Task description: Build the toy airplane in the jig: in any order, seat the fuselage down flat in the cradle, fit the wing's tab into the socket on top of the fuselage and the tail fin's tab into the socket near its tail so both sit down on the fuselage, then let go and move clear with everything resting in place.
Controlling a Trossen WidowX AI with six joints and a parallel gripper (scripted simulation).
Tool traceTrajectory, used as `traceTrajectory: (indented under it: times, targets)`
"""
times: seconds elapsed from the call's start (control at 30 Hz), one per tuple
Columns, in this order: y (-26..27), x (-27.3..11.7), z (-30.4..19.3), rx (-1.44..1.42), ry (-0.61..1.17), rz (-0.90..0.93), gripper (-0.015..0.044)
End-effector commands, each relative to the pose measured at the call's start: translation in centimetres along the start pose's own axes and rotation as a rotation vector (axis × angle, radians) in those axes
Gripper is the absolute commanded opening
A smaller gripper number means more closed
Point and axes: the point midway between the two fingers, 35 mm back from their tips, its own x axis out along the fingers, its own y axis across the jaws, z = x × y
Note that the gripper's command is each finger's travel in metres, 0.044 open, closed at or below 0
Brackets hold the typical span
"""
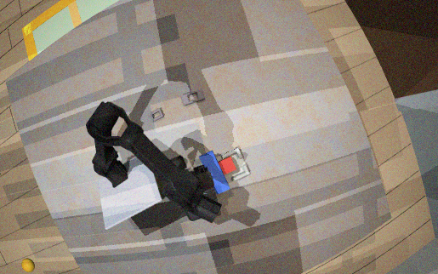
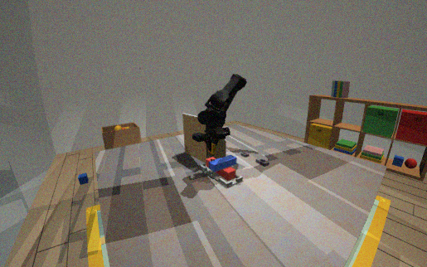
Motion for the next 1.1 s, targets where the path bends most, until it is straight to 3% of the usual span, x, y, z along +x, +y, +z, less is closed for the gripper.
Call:
traceTrajectory:
  times: [0.0,0.57,1.07]
  targets:
    - [0.1,0.8,0.0,0.005,0.001,0.004,0.0065]
    - [0.2,3.5,-0.1,0.004,0.001,0.006,0.0065]
    - [0.2,3.6,-0.1,0.004,0.001,0.006,0.0065]
